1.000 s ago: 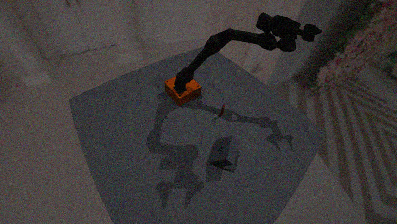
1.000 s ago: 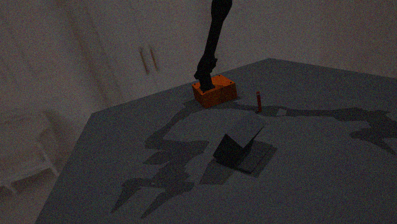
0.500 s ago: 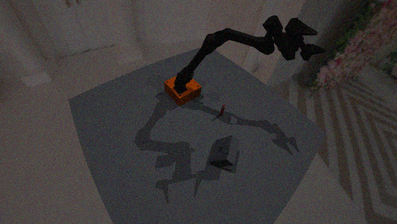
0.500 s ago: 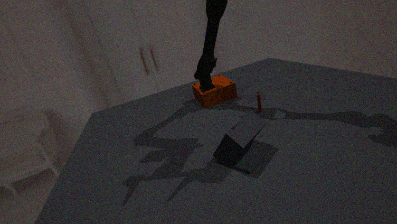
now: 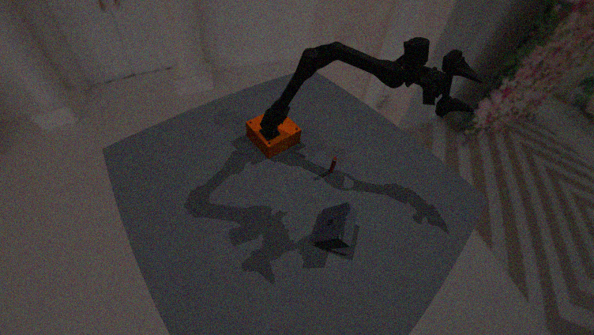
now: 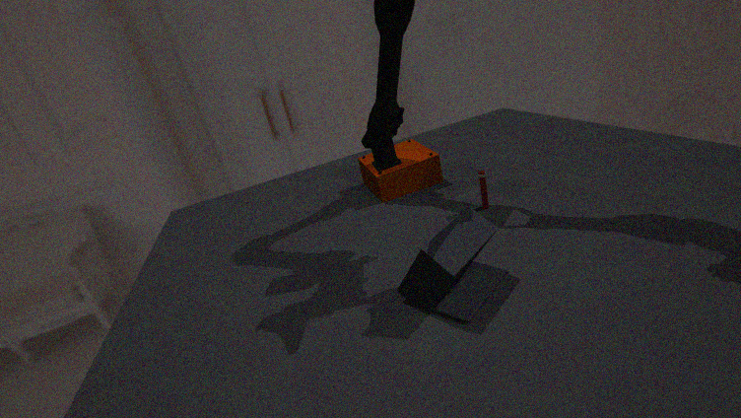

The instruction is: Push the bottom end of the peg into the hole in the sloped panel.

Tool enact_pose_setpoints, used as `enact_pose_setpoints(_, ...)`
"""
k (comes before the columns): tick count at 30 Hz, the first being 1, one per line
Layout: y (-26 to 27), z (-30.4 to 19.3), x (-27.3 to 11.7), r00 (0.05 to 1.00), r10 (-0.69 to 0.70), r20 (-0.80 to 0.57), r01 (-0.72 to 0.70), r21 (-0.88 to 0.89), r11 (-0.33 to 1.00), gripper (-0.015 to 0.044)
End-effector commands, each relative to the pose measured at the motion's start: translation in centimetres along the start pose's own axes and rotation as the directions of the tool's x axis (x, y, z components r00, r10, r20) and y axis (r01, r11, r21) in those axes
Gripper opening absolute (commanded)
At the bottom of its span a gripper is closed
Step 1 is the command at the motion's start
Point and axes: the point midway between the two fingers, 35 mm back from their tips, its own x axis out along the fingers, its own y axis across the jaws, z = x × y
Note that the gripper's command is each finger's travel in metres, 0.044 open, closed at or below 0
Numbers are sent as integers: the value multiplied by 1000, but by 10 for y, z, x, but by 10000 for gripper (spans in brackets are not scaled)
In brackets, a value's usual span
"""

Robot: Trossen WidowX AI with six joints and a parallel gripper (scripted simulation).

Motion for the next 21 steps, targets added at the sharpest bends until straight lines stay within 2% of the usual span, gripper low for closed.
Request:
enact_pose_setpoints(1,-26,5,-2,996,-91,-24,87,-118,989,440)
enact_pose_setpoints(11,-90,24,-19,937,-346,-49,300,-393,869,440)
enact_pose_setpoints(21,-151,59,-54,804,-594,-14,462,-613,641,440)
